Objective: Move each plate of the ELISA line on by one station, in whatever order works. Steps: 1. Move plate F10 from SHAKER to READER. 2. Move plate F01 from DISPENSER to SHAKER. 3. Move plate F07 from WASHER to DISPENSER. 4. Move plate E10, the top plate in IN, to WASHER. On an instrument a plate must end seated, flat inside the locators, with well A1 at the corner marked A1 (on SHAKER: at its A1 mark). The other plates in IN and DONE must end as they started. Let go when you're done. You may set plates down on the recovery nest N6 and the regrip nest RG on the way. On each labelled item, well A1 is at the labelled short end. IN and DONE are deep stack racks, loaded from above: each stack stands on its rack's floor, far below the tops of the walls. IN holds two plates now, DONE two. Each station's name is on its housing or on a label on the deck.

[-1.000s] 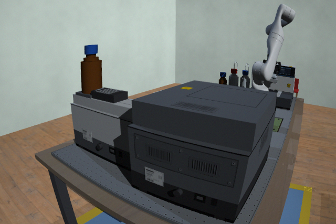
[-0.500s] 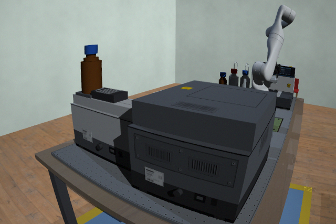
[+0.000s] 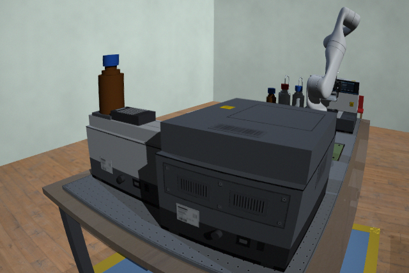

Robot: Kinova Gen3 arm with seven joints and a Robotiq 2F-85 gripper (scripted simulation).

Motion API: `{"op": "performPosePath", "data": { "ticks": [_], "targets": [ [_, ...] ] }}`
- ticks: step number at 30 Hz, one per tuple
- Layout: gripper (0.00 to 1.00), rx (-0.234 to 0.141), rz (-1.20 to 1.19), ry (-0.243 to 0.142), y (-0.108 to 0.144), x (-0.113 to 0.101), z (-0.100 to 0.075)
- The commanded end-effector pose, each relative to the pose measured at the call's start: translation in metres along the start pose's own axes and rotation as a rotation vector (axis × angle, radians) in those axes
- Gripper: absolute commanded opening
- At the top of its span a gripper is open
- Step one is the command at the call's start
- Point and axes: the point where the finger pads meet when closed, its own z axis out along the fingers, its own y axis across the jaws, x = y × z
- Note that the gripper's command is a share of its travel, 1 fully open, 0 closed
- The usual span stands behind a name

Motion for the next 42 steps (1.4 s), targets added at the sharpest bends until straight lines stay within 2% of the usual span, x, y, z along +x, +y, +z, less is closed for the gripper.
{"op": "performPosePath", "data": {
  "ticks": [1, 35, 42],
  "targets": [
    [0.94, 0.000, 0.000, 0.002, 0.000, 0.000, 0.004],
    [0.94, 0.000, 0.000, 0.002, 0.000, 0.001, 0.044],
    [0.94, 0.000, 0.000, 0.002, 0.000, 0.001, 0.045]
  ]
}}
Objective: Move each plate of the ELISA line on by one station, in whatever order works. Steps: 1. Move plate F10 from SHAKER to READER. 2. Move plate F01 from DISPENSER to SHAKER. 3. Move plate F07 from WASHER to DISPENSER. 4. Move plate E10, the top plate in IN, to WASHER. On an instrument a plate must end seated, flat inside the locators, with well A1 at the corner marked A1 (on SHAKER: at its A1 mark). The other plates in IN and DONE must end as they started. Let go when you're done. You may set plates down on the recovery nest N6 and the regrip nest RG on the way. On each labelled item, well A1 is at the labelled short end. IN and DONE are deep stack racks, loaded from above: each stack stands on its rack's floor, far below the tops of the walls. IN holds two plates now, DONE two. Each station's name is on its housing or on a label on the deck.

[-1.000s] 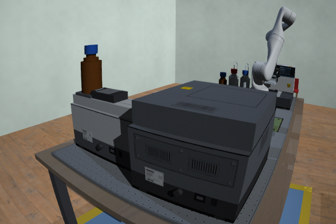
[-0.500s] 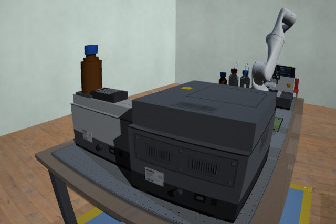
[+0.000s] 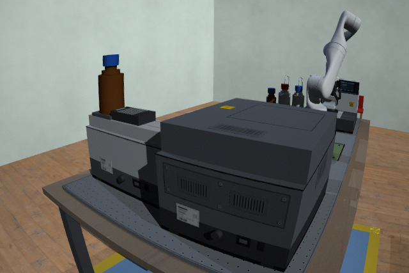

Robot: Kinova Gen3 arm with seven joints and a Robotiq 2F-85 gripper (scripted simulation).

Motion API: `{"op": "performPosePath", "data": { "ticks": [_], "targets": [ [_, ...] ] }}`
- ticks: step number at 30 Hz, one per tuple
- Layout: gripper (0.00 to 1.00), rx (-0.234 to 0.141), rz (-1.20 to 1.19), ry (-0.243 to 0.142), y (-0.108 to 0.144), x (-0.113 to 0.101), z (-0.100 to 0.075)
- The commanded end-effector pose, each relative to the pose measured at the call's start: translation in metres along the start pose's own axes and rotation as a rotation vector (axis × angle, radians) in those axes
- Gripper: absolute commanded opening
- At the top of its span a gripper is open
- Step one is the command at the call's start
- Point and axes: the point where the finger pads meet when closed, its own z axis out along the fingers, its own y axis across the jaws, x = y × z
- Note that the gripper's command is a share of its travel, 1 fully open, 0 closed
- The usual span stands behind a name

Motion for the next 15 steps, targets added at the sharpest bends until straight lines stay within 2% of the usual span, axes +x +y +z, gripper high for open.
{"op": "performPosePath", "data": {
  "ticks": [1, 15],
  "targets": [
    [0.94, 0.000, 0.000, 0.002, -0.0001, 0.0005, -0.0007],
    [0.94, 0.000, 0.000, 0.002, -0.0001, 0.0005, 0.0016]
  ]
}}
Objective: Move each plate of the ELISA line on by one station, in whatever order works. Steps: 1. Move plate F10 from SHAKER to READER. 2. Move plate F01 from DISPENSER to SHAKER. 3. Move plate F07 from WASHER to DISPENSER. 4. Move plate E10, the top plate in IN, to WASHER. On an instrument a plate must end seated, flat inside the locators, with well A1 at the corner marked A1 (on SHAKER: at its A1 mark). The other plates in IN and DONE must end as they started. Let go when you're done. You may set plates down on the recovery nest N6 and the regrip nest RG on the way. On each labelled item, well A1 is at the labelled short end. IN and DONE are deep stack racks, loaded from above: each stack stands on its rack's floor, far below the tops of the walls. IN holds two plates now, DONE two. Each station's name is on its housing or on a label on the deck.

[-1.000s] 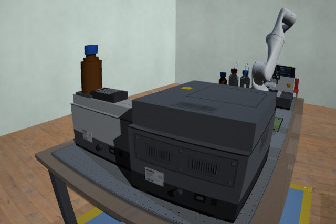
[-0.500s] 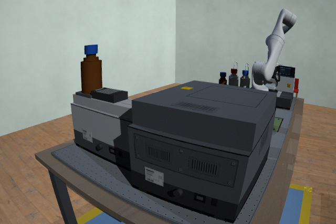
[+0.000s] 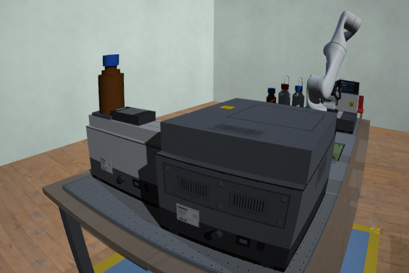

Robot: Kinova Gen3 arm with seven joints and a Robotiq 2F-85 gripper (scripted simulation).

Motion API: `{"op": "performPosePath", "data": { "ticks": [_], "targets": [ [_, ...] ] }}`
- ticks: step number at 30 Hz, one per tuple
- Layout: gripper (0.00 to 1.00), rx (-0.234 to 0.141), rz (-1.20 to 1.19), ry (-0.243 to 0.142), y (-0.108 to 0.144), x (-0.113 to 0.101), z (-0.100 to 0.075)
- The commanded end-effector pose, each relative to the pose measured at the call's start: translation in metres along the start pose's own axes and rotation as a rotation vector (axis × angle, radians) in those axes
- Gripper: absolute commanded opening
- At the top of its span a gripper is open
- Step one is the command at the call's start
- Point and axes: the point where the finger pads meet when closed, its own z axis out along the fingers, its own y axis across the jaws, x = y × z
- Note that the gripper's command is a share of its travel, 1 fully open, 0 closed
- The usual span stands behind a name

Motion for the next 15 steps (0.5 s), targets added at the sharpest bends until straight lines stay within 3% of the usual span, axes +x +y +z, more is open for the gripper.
{"op": "performPosePath", "data": {
  "ticks": [1, 15],
  "targets": [
    [0.94, 0.000, 0.000, 0.002, 0.000, 0.001, 0.001],
    [0.94, 0.000, 0.000, 0.002, 0.000, 0.001, 0.017]
  ]
}}
